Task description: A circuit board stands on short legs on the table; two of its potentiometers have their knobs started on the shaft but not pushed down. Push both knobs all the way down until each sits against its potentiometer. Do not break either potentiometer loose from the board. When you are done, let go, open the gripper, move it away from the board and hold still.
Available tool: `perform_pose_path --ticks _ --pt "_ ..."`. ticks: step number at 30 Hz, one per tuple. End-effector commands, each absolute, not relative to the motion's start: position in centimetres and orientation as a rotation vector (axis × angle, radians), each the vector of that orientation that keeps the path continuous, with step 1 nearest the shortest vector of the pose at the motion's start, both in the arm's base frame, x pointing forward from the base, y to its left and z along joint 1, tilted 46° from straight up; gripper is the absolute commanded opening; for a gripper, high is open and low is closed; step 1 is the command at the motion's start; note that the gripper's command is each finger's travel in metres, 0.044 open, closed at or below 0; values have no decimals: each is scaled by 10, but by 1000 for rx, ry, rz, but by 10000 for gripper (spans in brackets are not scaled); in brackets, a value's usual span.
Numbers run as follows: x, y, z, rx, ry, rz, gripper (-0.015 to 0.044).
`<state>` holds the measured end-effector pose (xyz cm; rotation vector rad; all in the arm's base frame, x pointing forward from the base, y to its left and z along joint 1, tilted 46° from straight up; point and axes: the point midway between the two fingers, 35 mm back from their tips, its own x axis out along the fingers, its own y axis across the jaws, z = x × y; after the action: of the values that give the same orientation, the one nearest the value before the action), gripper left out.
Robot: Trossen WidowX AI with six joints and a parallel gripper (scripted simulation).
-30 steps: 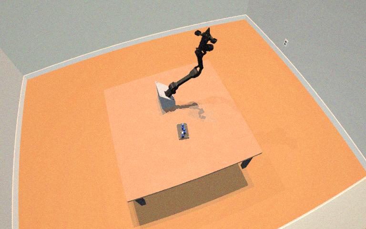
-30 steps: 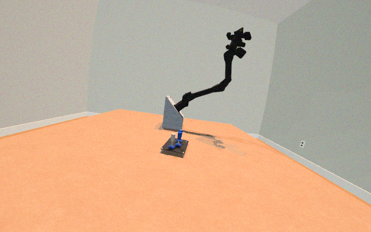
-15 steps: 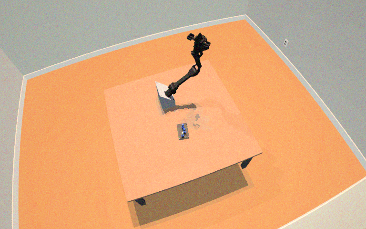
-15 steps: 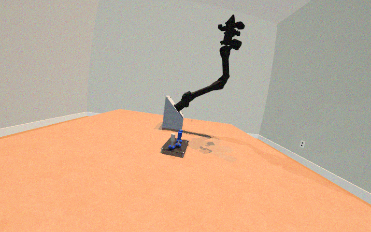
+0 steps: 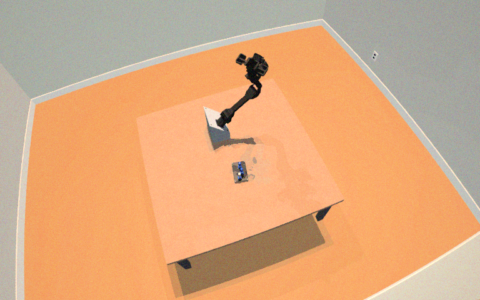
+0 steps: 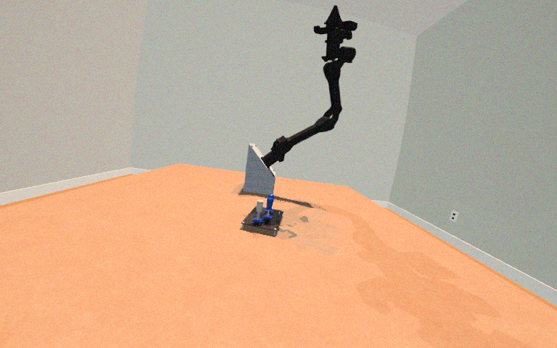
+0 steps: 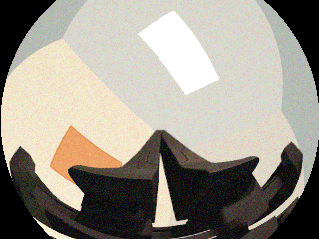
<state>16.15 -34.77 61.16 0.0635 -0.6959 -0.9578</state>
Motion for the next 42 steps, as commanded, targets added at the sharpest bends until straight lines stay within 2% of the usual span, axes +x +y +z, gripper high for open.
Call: perform_pose_path --ticks 1,23,42 --pt "183 -350 597 75 -639 -929 0" --pt "315 -351 453 208 -114 -715 0" --pt "406 -277 290 332 411 -374 0"
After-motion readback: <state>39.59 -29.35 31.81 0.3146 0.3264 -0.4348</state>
